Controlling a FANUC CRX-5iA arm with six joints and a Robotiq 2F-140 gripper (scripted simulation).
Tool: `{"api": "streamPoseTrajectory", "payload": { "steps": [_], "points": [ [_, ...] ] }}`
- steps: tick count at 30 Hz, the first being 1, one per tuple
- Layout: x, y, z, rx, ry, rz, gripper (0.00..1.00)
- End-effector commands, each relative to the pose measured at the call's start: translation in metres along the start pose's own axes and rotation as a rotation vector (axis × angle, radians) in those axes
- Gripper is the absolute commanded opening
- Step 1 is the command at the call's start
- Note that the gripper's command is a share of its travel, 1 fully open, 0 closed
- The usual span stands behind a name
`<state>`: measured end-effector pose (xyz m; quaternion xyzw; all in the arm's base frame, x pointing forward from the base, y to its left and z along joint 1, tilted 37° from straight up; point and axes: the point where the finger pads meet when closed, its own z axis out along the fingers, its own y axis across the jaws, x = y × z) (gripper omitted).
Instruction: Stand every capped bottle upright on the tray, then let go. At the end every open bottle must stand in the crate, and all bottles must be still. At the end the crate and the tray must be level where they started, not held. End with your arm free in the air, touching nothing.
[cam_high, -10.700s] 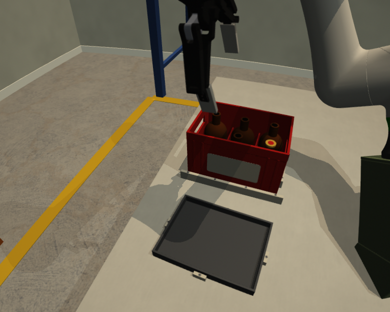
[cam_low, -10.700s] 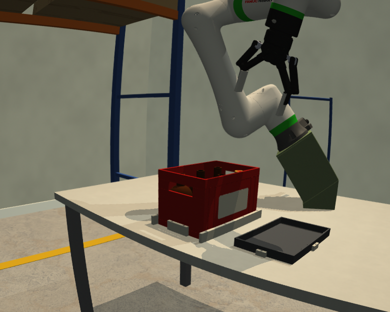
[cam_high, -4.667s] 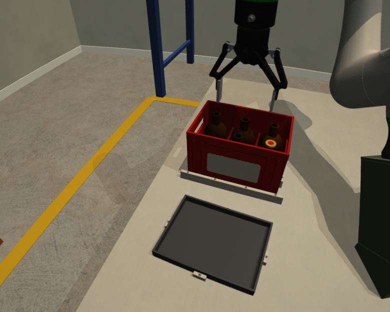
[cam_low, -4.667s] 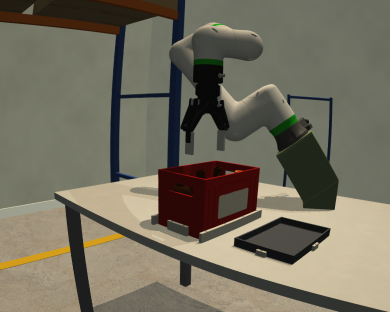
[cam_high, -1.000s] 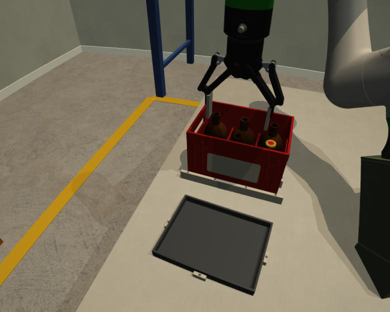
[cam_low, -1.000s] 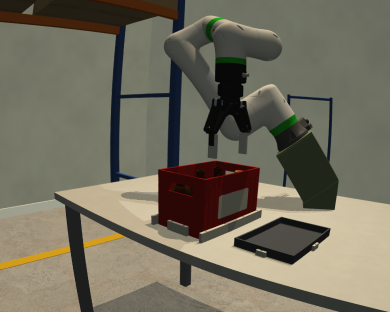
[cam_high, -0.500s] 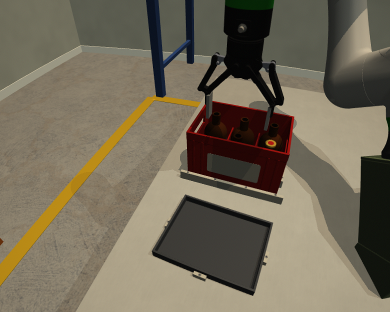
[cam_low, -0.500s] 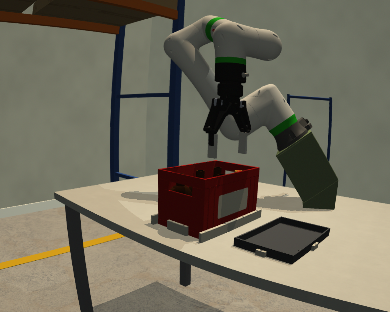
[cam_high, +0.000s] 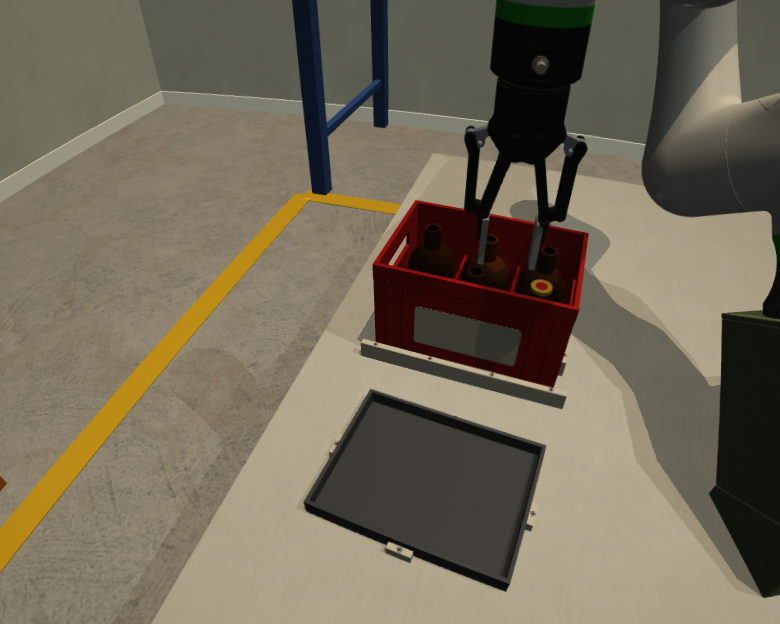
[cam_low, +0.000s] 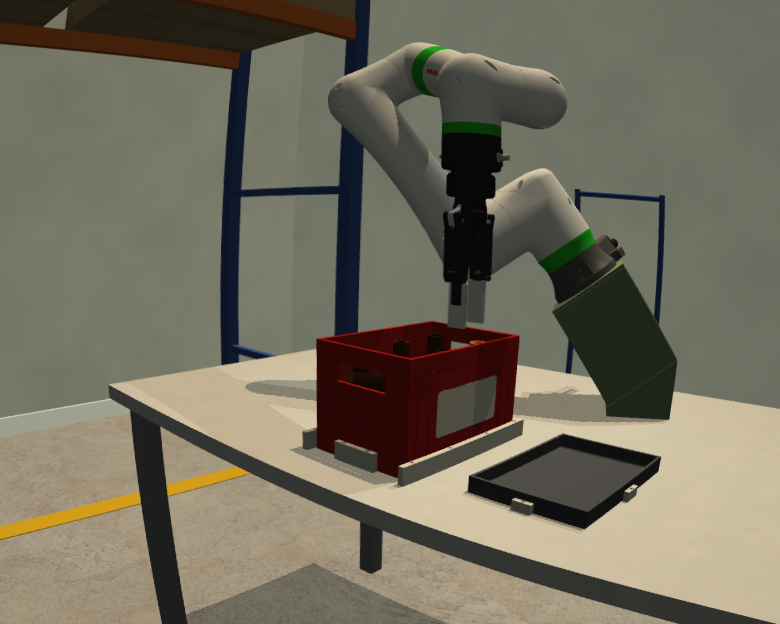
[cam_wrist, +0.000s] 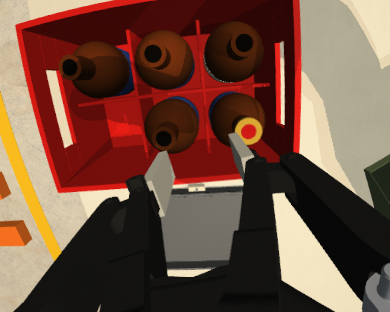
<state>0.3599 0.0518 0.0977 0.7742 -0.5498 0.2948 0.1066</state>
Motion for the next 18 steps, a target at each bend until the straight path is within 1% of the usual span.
{"api": "streamPoseTrajectory", "payload": {
  "steps": [1, 3, 17, 18],
  "points": [
    [0.000, 0.006, 0.000, 0.001, -0.001, -0.021, 0.38],
    [0.001, 0.008, 0.001, 0.000, 0.000, -0.032, 0.38],
    [0.002, 0.054, 0.004, 0.000, 0.000, -0.211, 0.38],
    [0.002, 0.054, 0.004, 0.000, 0.000, -0.211, 0.38]
  ]
}}
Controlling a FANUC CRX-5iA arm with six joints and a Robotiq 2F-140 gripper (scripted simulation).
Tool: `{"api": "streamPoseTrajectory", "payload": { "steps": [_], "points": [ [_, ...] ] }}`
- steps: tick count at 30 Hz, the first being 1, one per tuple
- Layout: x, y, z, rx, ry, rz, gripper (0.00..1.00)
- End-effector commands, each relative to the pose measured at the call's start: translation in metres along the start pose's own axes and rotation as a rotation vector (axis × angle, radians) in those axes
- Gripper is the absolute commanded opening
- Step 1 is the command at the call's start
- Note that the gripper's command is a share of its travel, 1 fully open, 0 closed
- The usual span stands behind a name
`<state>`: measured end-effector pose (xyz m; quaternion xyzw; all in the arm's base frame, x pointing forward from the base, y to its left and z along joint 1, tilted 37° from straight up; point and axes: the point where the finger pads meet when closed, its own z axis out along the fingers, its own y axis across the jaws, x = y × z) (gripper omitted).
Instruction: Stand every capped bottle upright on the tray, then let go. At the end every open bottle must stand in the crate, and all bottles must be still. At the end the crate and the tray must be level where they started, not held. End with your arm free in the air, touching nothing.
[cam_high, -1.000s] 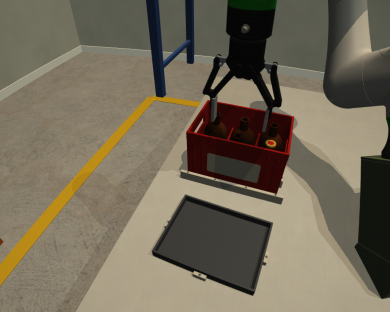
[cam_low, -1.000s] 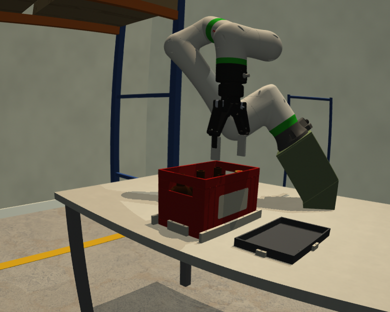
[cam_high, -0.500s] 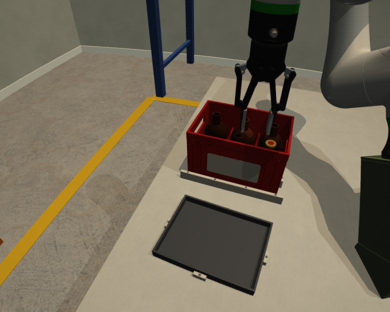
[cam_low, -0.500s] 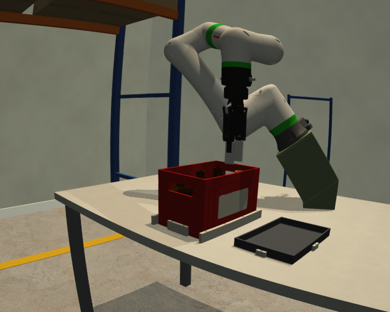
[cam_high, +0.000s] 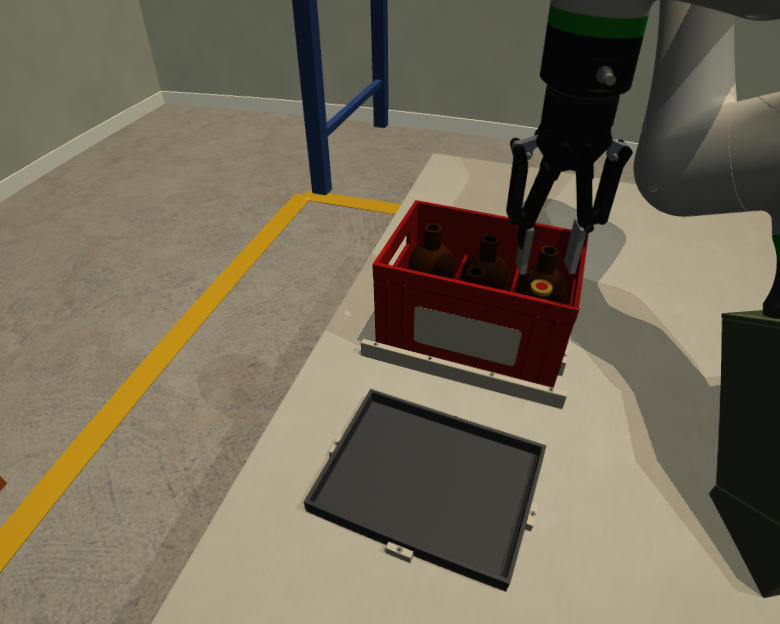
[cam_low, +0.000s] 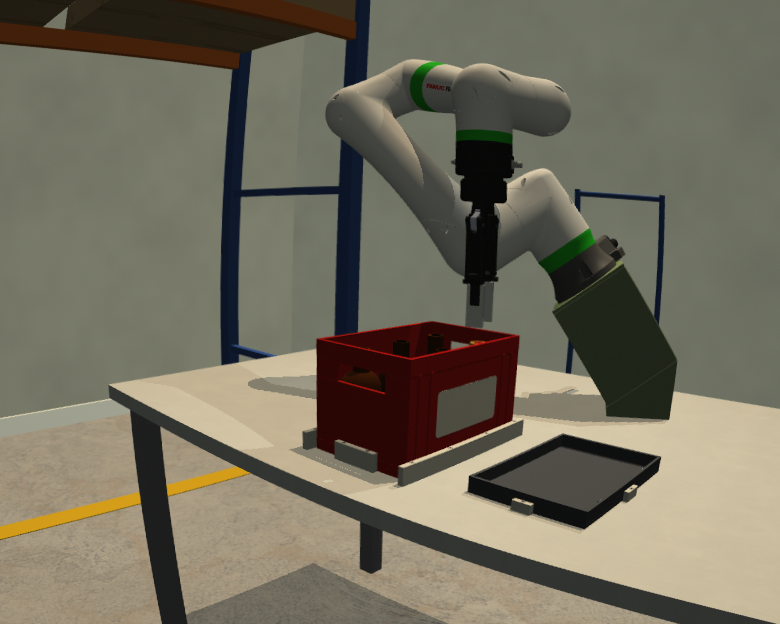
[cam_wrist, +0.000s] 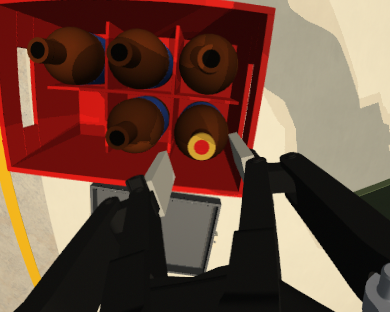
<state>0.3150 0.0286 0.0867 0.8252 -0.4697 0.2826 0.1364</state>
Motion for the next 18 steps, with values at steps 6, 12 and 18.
{"api": "streamPoseTrajectory", "payload": {
  "steps": [6, 12, 18],
  "points": [
    [-0.0005, 0.0023, -0.0004, 0.000, 0.000, -0.071, 0.38],
    [-0.0007, 0.0028, -0.0012, 0.001, 0.000, -0.148, 0.38],
    [-0.0009, 0.0032, -0.0016, 0.001, 0.000, -0.199, 0.38]
  ]
}}
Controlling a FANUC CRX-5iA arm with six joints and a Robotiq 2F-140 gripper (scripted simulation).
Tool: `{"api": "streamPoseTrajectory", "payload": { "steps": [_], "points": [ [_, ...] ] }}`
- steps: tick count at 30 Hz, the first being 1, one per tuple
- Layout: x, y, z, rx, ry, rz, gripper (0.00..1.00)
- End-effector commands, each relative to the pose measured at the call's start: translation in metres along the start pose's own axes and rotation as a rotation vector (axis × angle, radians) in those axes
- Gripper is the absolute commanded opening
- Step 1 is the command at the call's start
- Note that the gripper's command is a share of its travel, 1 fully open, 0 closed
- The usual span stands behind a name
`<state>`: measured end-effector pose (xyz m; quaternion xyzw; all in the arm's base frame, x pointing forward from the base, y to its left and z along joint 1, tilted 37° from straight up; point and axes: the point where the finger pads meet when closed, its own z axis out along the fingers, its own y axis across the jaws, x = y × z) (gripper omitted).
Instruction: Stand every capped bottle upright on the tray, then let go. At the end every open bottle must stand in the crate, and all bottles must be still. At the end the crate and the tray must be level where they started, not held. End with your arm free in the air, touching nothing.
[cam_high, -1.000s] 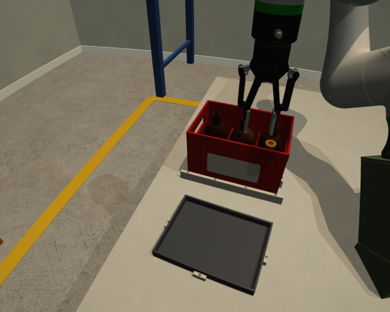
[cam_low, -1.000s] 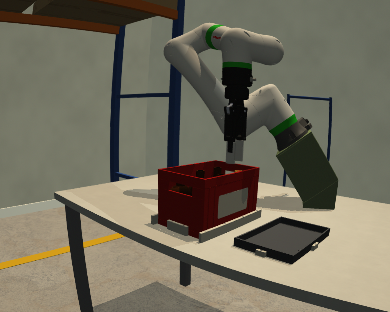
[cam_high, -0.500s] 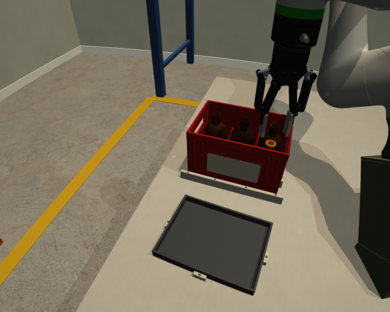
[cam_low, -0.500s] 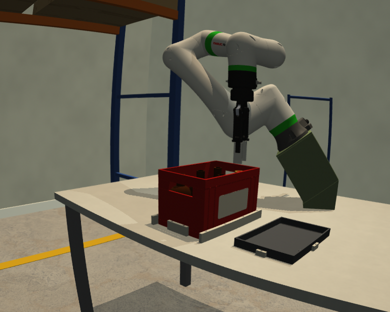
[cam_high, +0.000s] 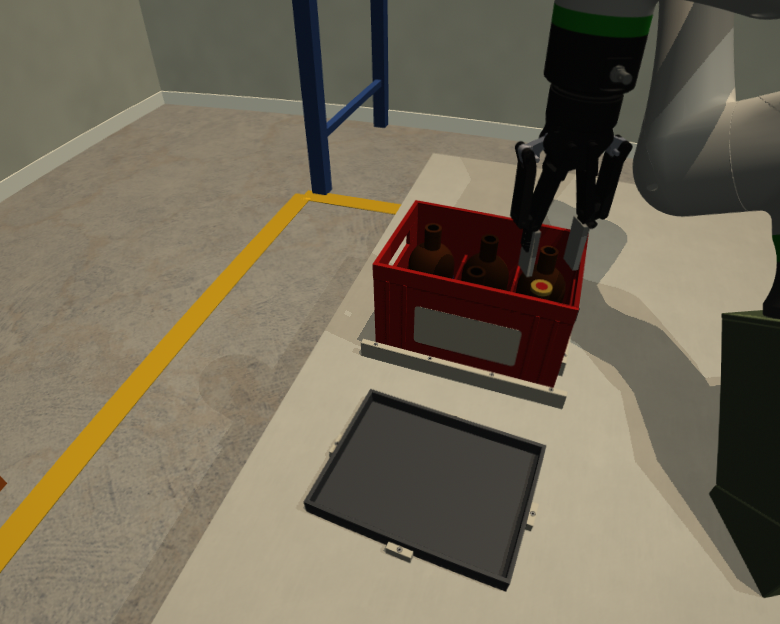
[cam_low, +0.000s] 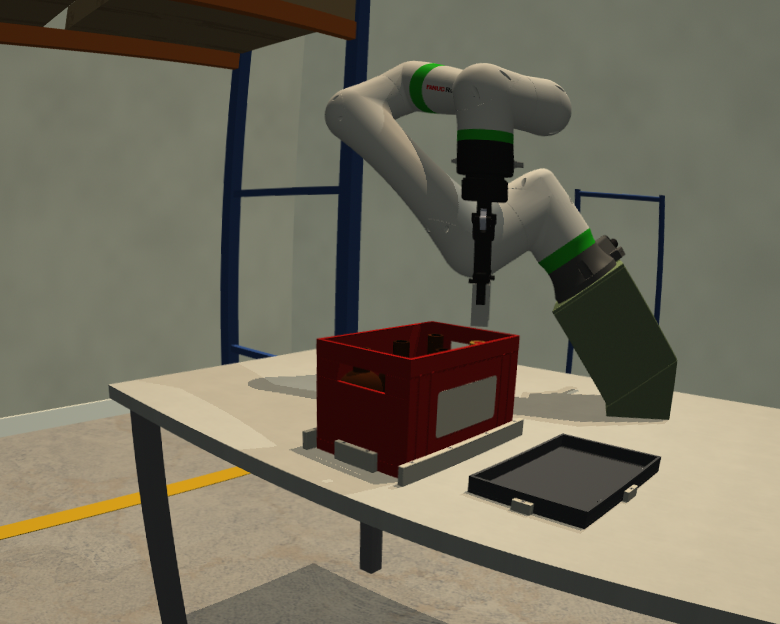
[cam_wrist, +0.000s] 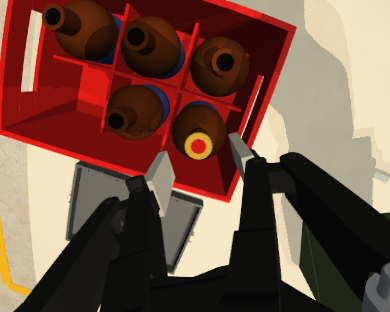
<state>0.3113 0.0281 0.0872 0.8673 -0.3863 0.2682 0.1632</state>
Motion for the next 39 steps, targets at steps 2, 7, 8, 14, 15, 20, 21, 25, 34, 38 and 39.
{"api": "streamPoseTrajectory", "payload": {
  "steps": [2, 7, 8, 14, 15, 20, 21, 25, 34, 38, 39],
  "points": [
    [0.0000, -0.0002, -0.0002, 0.001, 0.000, -0.026, 0.38],
    [0.0000, -0.0002, -0.0003, 0.001, 0.000, -0.090, 0.38],
    [0.0000, -0.0002, -0.0003, 0.001, 0.000, -0.102, 0.38],
    [0.0000, -0.0003, -0.0003, 0.002, -0.001, -0.179, 0.38],
    [0.0001, -0.0003, -0.0004, 0.002, -0.001, -0.192, 0.38],
    [0.0001, -0.0004, -0.0004, 0.002, -0.001, -0.207, 0.38],
    [0.0001, -0.0004, -0.0004, 0.002, -0.001, -0.212, 0.38],
    [0.0001, -0.0004, -0.0004, 0.002, -0.001, -0.218, 0.38],
    [0.0001, -0.0004, -0.0004, 0.002, -0.001, -0.218, 0.38],
    [0.0002, -0.0005, 0.0070, 0.002, -0.001, -0.218, 0.38],
    [0.0002, -0.0005, 0.0089, 0.002, -0.001, -0.218, 0.38]
  ]
}}
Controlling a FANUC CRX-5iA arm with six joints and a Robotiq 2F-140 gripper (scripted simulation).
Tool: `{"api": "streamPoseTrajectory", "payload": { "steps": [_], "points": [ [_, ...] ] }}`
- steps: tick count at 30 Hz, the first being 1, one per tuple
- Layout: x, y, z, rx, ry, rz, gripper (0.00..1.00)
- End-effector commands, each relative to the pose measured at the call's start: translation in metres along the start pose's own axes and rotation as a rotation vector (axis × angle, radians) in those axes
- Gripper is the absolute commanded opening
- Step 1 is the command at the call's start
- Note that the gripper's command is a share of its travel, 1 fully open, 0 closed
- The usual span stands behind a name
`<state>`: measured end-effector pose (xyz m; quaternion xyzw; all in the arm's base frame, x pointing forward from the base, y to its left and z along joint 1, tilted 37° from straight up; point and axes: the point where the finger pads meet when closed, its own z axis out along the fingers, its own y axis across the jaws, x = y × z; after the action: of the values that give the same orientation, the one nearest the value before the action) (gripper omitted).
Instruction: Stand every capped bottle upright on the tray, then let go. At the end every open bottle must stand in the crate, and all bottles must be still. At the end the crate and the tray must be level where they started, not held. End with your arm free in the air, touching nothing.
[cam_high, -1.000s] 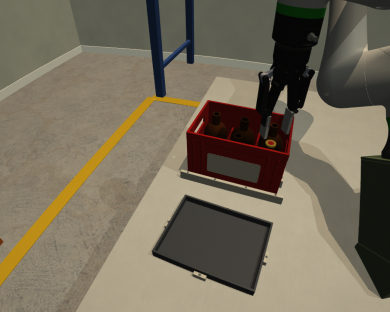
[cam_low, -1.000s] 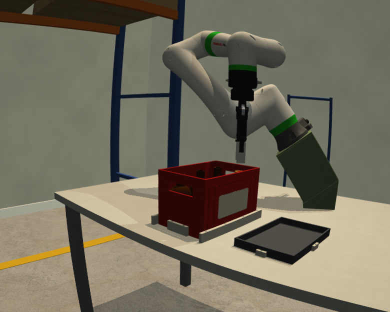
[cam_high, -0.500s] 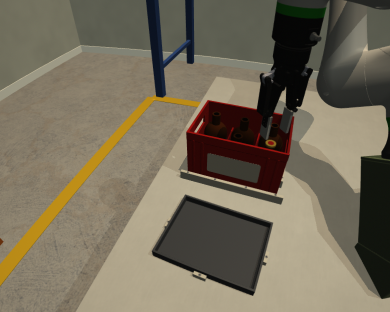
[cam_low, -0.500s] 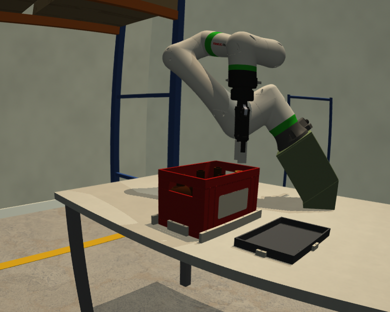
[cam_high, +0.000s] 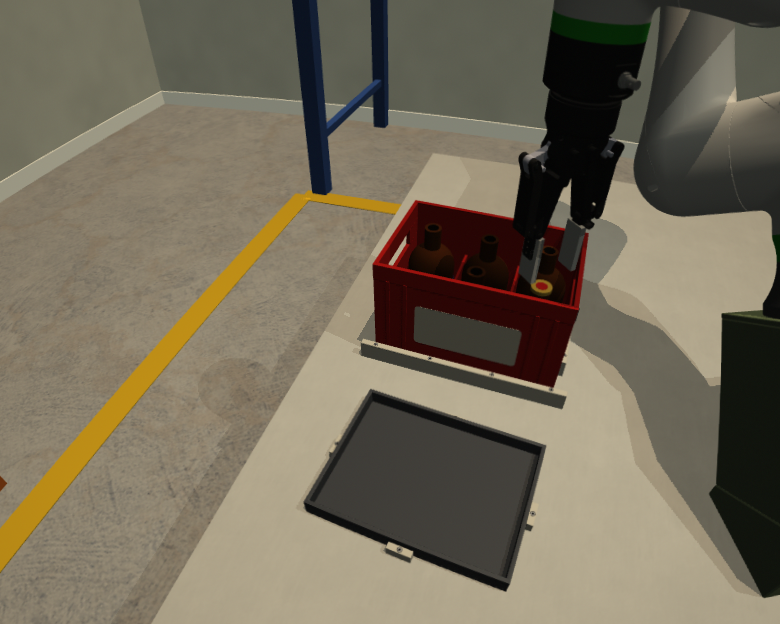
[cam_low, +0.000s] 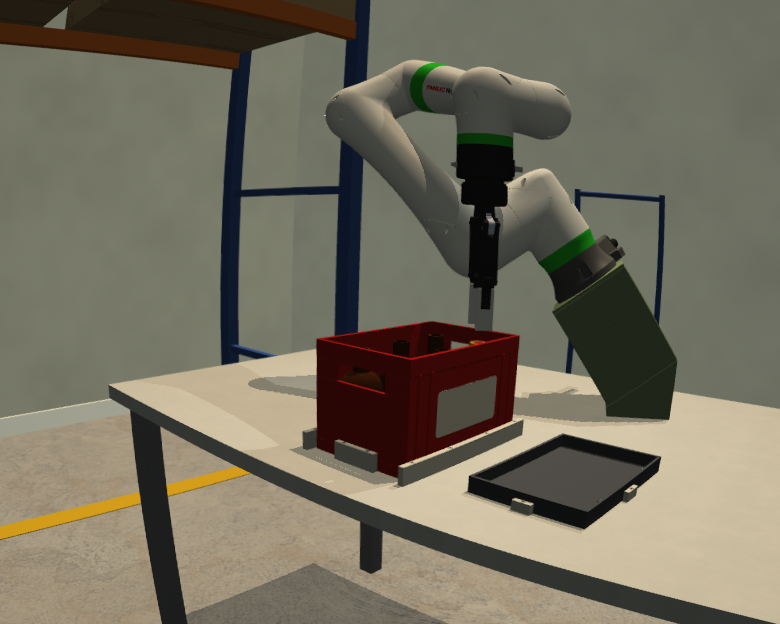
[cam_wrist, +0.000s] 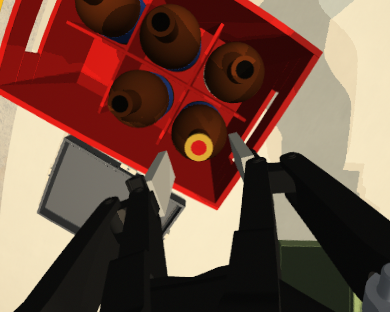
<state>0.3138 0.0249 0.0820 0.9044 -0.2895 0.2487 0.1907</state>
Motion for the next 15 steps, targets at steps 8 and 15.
{"api": "streamPoseTrajectory", "payload": {
  "steps": [8, 15],
  "points": [
    [0.000, 0.000, 0.017, 0.000, 0.000, 0.000, 0.38],
    [0.000, 0.000, 0.025, 0.001, 0.000, 0.000, 0.38]
  ]
}}
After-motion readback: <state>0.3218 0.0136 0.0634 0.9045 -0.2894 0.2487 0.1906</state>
